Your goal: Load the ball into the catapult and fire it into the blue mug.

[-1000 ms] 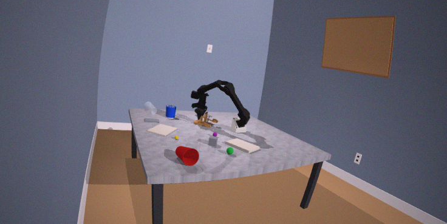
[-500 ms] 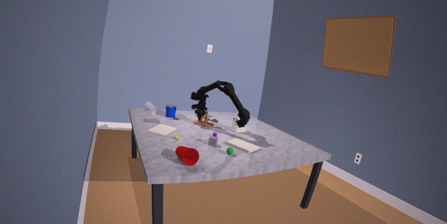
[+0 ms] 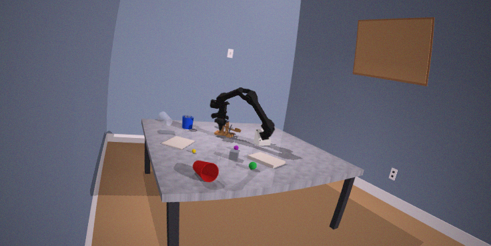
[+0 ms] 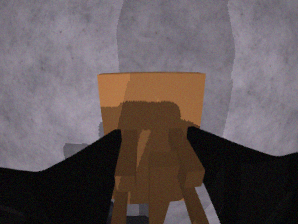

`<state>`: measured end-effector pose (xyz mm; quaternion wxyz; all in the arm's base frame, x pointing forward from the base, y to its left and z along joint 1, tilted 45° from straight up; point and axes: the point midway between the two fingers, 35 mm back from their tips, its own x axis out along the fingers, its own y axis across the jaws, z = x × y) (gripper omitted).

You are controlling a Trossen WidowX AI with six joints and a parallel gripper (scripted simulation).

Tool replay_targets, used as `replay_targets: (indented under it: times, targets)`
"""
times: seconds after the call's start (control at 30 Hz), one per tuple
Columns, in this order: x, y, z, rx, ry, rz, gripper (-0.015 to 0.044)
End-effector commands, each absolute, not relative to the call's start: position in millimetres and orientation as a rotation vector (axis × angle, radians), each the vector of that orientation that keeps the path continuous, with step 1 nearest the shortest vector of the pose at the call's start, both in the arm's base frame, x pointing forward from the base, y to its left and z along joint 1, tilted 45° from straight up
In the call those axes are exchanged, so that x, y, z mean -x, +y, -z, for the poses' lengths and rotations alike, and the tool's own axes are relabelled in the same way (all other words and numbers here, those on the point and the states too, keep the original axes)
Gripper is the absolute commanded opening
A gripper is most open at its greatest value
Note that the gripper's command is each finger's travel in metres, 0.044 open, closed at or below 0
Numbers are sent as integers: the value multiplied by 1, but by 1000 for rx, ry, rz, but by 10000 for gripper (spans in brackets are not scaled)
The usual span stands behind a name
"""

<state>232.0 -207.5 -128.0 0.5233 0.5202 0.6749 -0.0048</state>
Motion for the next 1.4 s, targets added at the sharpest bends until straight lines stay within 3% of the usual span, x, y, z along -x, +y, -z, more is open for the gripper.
replay_targets:
  times: [0.0, 1.37]
  targets:
    - [-231, -233, 108, -1225, 1583, 33, 0]
    - [-237, -201, 143, -1224, 1588, 27, 0]
